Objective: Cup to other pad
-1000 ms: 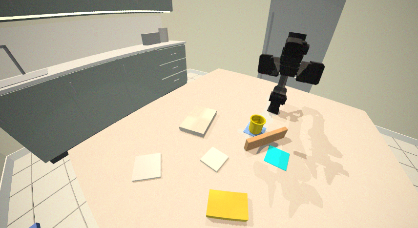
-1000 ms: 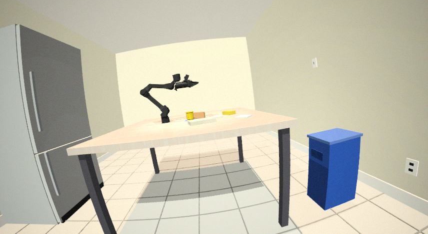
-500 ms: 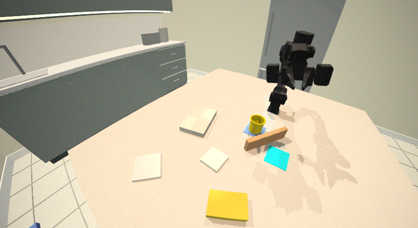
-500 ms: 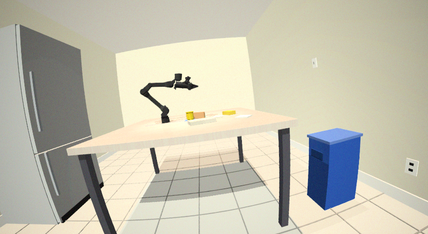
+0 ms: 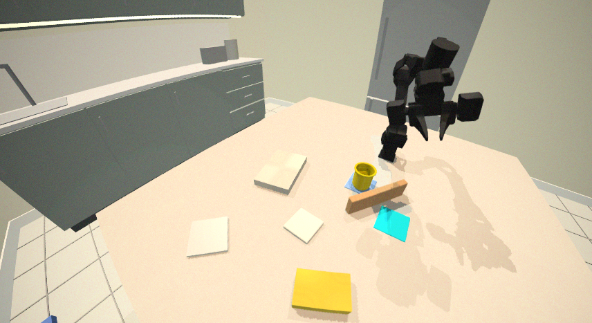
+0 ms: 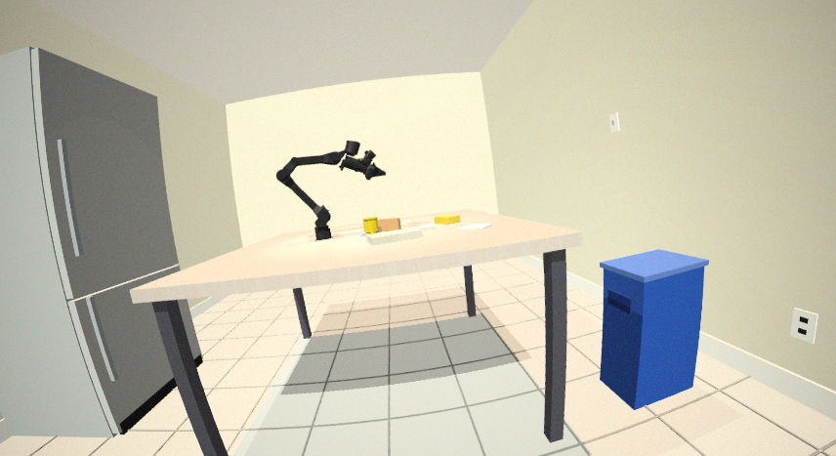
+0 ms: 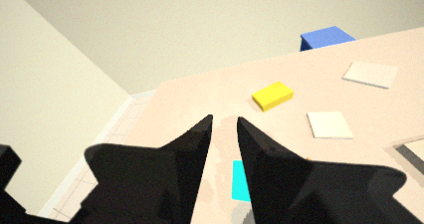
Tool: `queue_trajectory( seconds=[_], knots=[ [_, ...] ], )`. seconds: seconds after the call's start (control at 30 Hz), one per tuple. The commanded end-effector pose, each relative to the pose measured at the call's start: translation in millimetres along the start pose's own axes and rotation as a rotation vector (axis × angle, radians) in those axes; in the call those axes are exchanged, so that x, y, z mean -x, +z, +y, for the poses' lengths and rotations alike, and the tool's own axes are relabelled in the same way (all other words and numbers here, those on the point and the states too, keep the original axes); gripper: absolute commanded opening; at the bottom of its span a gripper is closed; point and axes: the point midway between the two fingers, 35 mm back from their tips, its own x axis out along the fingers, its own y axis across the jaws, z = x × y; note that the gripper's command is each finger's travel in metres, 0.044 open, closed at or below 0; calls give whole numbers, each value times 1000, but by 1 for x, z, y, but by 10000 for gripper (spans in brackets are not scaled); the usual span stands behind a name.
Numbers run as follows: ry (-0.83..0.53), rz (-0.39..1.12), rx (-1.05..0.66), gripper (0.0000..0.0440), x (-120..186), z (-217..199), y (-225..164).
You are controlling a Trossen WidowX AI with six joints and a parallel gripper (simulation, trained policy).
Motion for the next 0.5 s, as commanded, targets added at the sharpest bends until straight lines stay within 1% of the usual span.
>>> queue_trajectory(
  seconds=[0.0, 0.47],
  knots=[
    [-10, 49, -32, 106, 0, 4, -4],
    [-83, 274, -94, 113, -2, 8, -30]
  ],
)
